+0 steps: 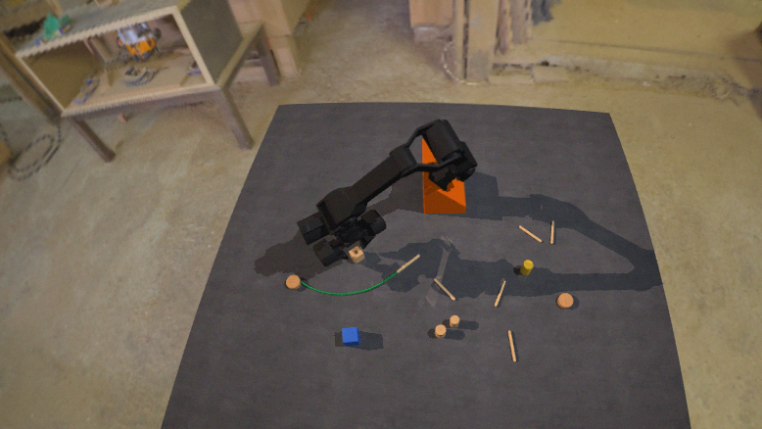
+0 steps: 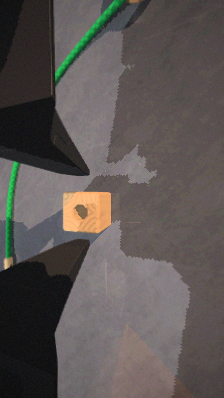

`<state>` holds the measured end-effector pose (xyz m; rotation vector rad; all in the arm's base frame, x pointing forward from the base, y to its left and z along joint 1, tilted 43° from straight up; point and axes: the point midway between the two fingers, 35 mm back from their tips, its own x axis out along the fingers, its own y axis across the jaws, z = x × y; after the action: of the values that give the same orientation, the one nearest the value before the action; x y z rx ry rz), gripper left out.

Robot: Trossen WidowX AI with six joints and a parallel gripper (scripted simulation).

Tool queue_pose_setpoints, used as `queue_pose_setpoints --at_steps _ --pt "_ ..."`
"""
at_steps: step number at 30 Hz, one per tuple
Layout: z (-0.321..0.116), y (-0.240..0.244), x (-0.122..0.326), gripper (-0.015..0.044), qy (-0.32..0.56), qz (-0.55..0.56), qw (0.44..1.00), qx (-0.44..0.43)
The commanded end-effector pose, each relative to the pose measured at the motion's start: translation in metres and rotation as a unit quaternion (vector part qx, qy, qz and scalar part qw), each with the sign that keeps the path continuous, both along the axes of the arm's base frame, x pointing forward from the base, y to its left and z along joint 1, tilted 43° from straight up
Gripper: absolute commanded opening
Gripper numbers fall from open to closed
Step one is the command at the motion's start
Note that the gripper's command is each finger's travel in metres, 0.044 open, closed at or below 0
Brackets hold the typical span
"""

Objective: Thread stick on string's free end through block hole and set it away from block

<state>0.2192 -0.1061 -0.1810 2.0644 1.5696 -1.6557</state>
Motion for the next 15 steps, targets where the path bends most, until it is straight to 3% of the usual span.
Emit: queue_pose_setpoints --at_steps 1,8,15 --pt "-0.0044 0.0066 -0.0022 0.0236 0.003 -0.002 1.000 0.004" --pt "-0.0060 0.0082 -0.0026 0.0236 0.003 -0.002 1.000 0.004" --pt "-0.0055 0.0067 -0.0024 0.0072 0.002 0.001 1.000 0.002"
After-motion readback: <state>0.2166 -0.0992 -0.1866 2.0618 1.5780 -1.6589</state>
